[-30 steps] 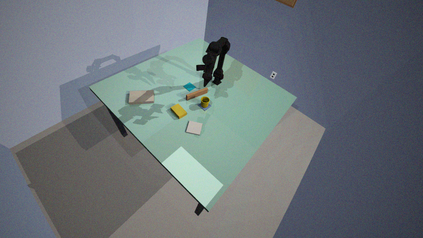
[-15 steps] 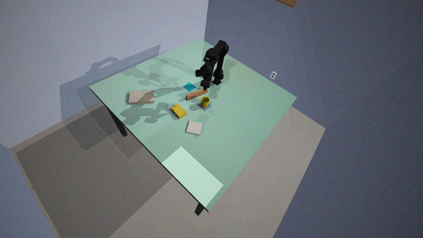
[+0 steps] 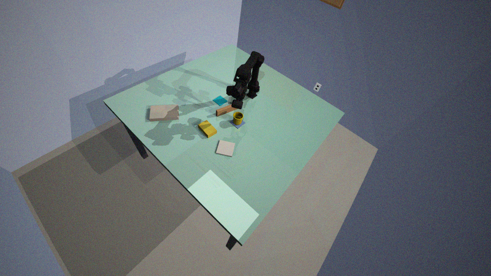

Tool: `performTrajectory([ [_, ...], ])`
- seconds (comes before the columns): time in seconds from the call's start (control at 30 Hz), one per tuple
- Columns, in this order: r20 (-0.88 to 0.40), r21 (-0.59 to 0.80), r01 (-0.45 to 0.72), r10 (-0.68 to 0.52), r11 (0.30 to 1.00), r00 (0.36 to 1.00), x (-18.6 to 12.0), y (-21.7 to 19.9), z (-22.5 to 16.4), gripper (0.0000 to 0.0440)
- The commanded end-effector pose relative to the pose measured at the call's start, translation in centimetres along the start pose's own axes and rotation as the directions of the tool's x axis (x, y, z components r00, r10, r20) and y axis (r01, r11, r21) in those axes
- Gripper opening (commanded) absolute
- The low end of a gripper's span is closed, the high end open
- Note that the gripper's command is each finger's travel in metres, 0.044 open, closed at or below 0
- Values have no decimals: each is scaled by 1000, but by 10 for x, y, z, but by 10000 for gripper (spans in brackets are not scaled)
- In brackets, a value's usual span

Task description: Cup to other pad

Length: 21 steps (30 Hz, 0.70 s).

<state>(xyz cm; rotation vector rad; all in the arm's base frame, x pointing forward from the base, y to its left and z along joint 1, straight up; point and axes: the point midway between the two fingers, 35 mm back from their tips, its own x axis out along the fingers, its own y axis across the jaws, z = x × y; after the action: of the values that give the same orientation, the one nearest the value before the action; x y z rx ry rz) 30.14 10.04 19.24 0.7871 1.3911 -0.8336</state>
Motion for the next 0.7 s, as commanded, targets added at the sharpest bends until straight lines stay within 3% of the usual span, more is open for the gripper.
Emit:
performTrajectory([
  [0.0, 2, 11, 59, -60, 998, 998, 14, -3, 0, 181],
  [0.67, 13, 23, 202, -203, 979, 979, 70, -11, -4, 212],
])
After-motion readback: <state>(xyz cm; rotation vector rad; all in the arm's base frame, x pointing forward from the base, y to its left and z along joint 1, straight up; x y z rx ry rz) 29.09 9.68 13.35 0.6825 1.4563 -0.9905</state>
